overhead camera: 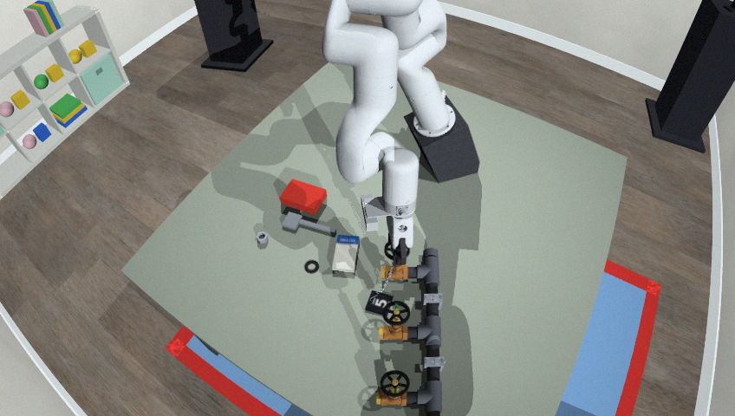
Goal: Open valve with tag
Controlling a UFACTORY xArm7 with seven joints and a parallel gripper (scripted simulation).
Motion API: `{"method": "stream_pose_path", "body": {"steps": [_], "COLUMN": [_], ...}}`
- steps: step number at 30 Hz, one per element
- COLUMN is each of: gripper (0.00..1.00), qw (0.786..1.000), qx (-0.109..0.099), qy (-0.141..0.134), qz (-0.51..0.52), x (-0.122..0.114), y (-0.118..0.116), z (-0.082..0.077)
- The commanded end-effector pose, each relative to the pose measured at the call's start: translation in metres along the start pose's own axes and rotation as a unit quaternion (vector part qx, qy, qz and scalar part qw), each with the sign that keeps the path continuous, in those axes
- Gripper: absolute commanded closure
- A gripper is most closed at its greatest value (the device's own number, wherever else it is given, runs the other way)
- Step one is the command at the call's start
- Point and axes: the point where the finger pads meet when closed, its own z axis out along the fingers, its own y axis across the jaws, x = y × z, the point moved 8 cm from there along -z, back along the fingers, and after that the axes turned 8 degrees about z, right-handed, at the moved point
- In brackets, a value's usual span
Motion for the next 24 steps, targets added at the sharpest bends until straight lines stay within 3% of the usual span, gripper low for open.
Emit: {"method": "stream_pose_path", "body": {"steps": [1,7,9,10,16,24], "gripper": [1.00,1.00,1.00,1.00,1.00,1.00], "qw": [0.990,0.961,0.961,0.941,0.889,0.789], "qx": [-0.003,0.001,0.001,0.001,0.005,0.009], "qy": [-0.007,-0.004,-0.004,-0.005,0.000,0.005], "qz": [-0.139,-0.275,-0.275,-0.339,-0.458,-0.614], "x": [0.0010,0.0006,0.0006,0.0007,0.0004,0.0003], "y": [-0.0016,-0.0011,-0.0011,-0.0012,-0.0004,0.0006], "z": [-0.0003,-0.0004,-0.0004,-0.0004,-0.0003,-0.0003]}}
